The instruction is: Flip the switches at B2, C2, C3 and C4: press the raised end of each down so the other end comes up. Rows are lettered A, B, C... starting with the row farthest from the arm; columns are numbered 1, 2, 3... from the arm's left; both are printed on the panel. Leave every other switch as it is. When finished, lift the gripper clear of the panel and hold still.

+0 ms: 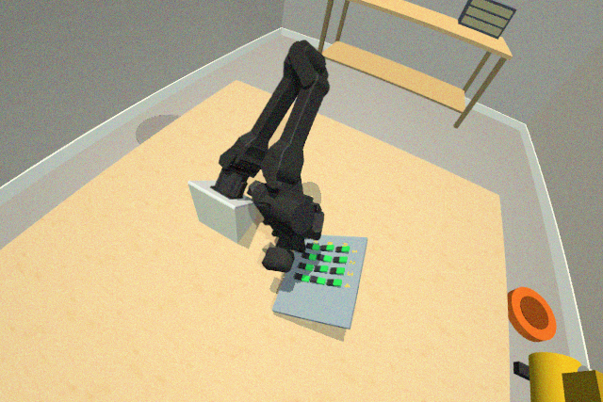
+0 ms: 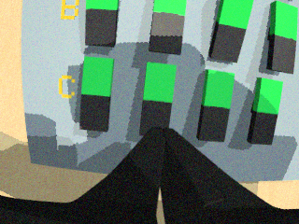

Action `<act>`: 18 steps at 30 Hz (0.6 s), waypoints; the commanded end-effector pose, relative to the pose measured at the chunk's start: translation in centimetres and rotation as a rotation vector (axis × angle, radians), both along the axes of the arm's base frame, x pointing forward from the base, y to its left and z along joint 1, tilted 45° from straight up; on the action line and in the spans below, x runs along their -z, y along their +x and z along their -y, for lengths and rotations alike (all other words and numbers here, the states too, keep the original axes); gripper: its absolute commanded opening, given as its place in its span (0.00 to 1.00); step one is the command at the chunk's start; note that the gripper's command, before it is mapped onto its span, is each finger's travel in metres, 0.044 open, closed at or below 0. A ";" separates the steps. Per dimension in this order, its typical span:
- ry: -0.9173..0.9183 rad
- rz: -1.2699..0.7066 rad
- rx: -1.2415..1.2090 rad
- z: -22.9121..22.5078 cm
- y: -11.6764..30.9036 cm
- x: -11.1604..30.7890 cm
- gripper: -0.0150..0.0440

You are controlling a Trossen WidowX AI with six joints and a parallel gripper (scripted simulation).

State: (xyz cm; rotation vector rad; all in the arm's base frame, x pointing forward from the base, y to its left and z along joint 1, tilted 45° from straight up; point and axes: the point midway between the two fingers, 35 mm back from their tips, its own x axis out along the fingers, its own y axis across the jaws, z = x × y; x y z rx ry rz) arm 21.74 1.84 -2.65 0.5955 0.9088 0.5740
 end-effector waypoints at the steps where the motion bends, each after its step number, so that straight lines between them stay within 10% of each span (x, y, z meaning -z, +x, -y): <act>1: 0.008 -0.005 -0.001 -0.4 0.0 0.2 0.25; 18: 0.008 -0.005 0.000 -1.2 0.5 0.9 0.25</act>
